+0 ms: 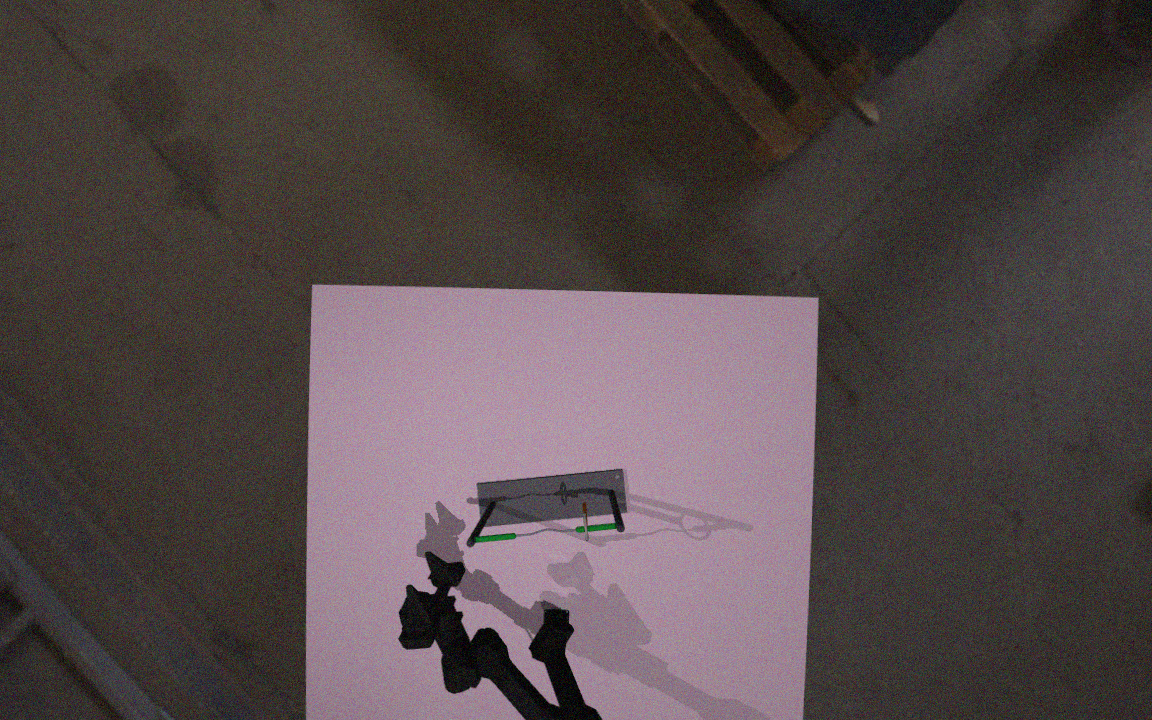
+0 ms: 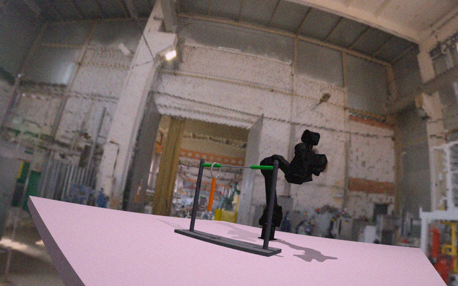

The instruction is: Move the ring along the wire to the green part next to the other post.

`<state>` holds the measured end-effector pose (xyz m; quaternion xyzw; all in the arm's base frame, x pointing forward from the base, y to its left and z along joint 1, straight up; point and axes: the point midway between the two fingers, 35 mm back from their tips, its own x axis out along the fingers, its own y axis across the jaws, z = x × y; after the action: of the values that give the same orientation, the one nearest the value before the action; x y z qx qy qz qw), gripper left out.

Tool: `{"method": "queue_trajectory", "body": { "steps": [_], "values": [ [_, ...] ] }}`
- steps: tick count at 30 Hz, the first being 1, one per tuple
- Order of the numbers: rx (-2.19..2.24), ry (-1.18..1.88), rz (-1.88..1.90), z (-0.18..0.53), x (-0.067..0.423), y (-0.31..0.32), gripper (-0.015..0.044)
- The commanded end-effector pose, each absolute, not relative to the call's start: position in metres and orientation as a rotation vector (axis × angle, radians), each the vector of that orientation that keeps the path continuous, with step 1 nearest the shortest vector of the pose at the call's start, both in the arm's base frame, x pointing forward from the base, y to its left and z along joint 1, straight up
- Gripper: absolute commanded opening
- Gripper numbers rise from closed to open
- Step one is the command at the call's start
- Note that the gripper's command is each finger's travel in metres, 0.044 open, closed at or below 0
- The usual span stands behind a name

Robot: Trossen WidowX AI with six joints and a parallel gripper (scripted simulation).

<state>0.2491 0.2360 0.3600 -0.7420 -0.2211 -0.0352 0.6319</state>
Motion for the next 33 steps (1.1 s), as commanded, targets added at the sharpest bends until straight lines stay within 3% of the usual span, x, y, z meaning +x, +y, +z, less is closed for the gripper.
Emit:
{"method": "queue_trajectory", "body": {
  "steps": [1,9,33],
  "values": [
    [-1.697,-0.505,-0.08,0.36,0.249,0.236,0.0374],
    [-1.647,-0.475,-0.031,0.344,0.261,0.24,0.0164],
    [-1.276,-0.494,0.126,0.358,0.289,0.221,0.016]
  ]
}}
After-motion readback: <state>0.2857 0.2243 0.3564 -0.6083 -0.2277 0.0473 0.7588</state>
